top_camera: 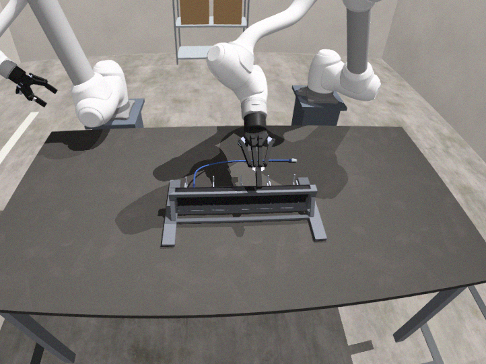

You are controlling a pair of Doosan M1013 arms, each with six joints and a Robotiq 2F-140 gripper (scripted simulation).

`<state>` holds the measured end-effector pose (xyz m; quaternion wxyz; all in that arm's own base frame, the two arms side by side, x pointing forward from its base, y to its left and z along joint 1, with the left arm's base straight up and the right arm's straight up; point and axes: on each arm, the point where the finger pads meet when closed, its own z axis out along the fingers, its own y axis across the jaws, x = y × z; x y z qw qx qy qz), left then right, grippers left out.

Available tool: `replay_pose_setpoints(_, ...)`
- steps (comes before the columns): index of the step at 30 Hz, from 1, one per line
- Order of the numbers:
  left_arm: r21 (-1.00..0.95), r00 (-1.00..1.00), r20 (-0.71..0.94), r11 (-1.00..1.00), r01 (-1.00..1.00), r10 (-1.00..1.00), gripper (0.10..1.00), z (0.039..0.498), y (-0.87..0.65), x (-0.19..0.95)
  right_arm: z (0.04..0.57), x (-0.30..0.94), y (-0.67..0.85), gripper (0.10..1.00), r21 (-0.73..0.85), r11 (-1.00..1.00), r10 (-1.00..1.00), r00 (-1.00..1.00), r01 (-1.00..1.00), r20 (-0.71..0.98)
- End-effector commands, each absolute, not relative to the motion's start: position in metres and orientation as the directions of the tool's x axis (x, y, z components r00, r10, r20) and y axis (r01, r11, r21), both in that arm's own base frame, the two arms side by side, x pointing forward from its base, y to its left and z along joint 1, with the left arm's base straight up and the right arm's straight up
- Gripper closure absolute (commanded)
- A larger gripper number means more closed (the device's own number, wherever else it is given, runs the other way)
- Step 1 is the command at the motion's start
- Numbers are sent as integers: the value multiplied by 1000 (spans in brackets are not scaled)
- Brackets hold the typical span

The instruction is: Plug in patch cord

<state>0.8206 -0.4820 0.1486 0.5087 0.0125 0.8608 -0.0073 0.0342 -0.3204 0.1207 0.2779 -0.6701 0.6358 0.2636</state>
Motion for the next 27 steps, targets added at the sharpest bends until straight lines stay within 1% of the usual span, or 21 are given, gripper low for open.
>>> replay_pose_setpoints(1,-1,-481,-877,1000,29,13,999,163,-482,797,121,34,-321,98,-38,-37,-706,53,-999,-706)
replay_pose_setpoints(10,-1,-481,-877,1000,29,13,999,188,-480,753,121,34,-321,98,-38,-37,-706,53,-999,-706)
replay_pose_setpoints(27,-1,-481,-877,1000,29,13,999,189,-492,750,121,34,-321,98,-38,-37,-706,53,-999,-706)
